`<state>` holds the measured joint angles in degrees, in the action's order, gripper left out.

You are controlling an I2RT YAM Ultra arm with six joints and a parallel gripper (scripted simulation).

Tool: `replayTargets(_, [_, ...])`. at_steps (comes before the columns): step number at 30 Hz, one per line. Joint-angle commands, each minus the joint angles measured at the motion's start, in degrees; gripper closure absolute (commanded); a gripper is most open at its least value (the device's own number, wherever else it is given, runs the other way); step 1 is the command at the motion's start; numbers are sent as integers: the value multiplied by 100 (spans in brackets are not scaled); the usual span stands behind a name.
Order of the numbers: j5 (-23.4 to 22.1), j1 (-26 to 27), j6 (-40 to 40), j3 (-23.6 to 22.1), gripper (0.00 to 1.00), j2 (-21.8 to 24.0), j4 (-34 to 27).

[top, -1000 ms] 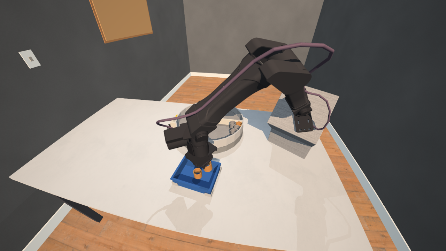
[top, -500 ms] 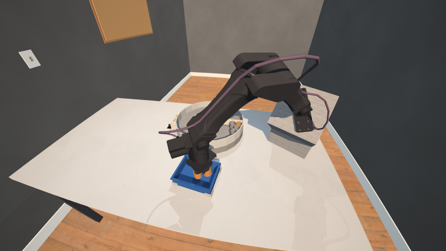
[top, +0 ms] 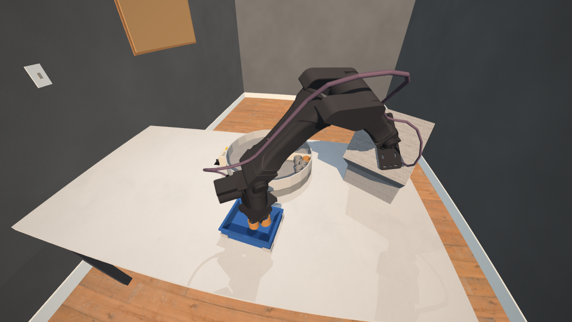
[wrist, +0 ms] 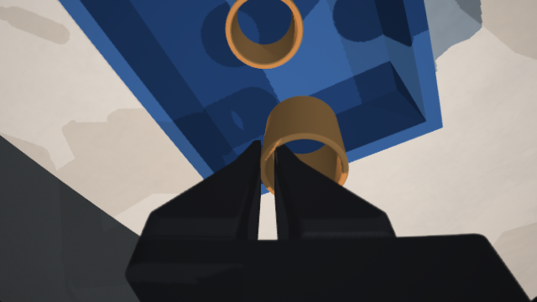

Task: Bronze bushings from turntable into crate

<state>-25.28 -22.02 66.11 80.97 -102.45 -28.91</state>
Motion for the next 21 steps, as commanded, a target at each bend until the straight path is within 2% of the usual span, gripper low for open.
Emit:
replayTargets(1, [84,98,38,173,100,118,54])
replayTargets(21, [78,109,7,167,100,36,100])
